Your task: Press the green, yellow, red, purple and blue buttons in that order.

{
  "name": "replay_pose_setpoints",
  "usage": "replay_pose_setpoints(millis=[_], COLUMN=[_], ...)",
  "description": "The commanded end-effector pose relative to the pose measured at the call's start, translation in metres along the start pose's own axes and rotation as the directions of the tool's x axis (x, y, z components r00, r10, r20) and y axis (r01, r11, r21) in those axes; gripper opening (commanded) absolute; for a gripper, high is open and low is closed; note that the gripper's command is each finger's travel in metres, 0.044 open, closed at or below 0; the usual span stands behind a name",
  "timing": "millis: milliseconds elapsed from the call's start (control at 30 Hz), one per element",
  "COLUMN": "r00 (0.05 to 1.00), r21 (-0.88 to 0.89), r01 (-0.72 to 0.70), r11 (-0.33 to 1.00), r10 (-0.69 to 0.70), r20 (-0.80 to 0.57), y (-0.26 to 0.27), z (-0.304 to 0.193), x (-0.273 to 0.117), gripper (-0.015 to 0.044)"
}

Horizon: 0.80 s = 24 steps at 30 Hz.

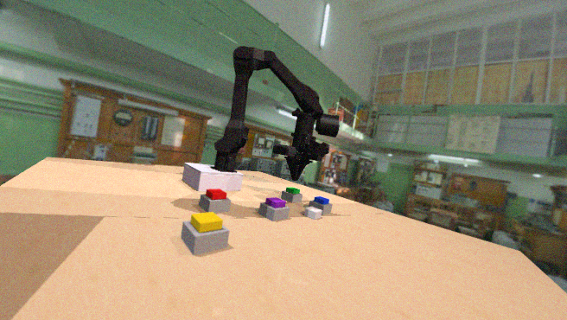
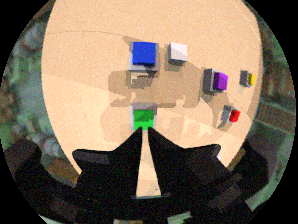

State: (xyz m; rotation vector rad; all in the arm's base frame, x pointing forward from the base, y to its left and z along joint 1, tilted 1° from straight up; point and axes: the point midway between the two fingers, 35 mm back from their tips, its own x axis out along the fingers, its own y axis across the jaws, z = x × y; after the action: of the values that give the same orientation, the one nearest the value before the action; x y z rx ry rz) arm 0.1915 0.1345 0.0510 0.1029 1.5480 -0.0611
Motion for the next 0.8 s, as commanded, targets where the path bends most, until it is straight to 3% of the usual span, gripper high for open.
replay_pose_setpoints(millis=[0,767], r00=[1.0,1.0], r21=[0.004,0.004], r01=[-0.004,-0.003], r11=[1.0,1.0], r10=[0.004,0.003], r20=[-0.003,-0.003], y=[0.001,0.001], z=[0.0,-0.001], x=[0.0,0.032], gripper=[0.002,0.002])
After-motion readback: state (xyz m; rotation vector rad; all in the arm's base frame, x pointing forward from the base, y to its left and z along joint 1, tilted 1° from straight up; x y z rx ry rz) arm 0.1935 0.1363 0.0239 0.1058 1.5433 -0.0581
